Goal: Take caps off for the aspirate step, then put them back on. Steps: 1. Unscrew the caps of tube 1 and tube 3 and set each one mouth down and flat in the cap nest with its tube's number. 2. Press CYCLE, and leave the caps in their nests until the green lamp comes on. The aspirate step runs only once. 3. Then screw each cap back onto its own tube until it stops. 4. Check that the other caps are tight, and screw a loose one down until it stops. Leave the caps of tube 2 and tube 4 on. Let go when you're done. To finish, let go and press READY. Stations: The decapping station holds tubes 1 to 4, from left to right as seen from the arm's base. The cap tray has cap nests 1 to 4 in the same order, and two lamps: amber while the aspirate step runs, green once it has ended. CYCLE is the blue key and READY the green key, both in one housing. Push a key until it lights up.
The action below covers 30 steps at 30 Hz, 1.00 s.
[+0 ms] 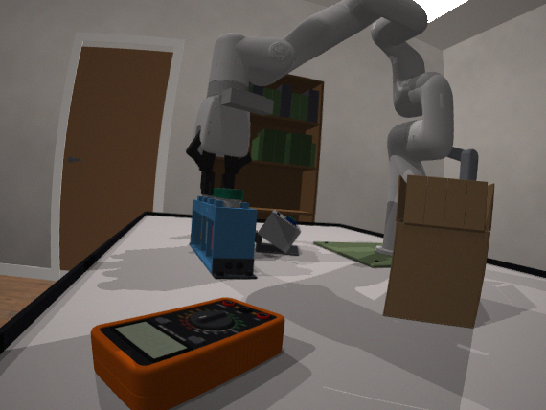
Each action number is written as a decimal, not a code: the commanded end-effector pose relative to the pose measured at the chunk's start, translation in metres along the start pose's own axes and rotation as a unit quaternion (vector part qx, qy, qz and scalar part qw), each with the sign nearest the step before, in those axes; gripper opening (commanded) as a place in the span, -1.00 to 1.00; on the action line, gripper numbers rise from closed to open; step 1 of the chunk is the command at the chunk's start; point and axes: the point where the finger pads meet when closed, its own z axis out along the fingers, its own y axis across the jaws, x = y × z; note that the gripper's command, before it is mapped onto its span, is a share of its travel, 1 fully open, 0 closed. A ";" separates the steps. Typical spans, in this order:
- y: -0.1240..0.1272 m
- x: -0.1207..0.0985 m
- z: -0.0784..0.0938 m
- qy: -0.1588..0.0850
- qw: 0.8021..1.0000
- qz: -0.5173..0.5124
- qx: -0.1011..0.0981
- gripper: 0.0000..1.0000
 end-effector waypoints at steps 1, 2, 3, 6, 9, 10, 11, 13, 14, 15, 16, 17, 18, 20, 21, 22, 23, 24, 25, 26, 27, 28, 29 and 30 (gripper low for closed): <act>0.001 -0.001 -0.002 0.000 1.000 -0.001 -0.002 -1.00; 0.001 -0.001 -0.002 0.000 1.000 -0.001 -0.002 -1.00; 0.001 -0.001 -0.002 0.000 1.000 -0.001 -0.002 -1.00; 0.001 -0.001 -0.002 0.000 1.000 -0.001 -0.002 -1.00; 0.001 -0.001 -0.001 0.000 0.997 0.074 -0.002 -1.00; 0.001 -0.001 -0.001 0.000 0.995 0.099 -0.002 -1.00; 0.001 -0.001 -0.001 0.000 0.992 0.124 -0.002 -1.00; 0.001 -0.001 -0.001 0.000 0.985 0.173 -0.002 -1.00; 0.001 -0.001 -0.001 0.000 0.980 0.198 -0.002 -1.00; 0.001 -0.001 -0.001 0.000 0.975 0.221 -0.002 -1.00; 0.001 -0.001 -0.001 0.000 0.971 0.240 -0.002 -1.00; 0.001 -0.001 -0.001 0.000 0.966 0.260 -0.002 -1.00; 0.001 -0.001 -0.001 0.000 0.960 0.281 -0.002 -1.00; 0.001 -0.001 -0.001 0.000 0.960 0.281 -0.002 -1.00; 0.001 -0.001 -0.001 0.001 0.949 0.314 -0.002 -1.00; 0.001 -0.001 -0.001 0.001 0.941 0.338 -0.002 -1.00; 0.001 -0.001 -0.001 0.001 0.939 0.344 -0.002 -1.00; 0.001 -0.001 -0.001 0.001 0.939 0.344 -0.002 -1.00; 0.001 -0.001 -0.001 0.001 0.939 0.344 -0.002 -1.00; 0.001 -0.001 -0.001 0.001 0.939 0.344 -0.002 -1.00; 0.001 -0.001 -0.001 0.001 0.939 0.344 -0.002 -1.00; 0.001 -0.001 -0.001 0.001 0.939 0.344 -0.002 -1.00; 0.001 -0.001 -0.001 0.001 0.939 0.344 -0.002 -1.00; 0.001 -0.001 -0.001 0.001 0.939 0.344 -0.002 -1.00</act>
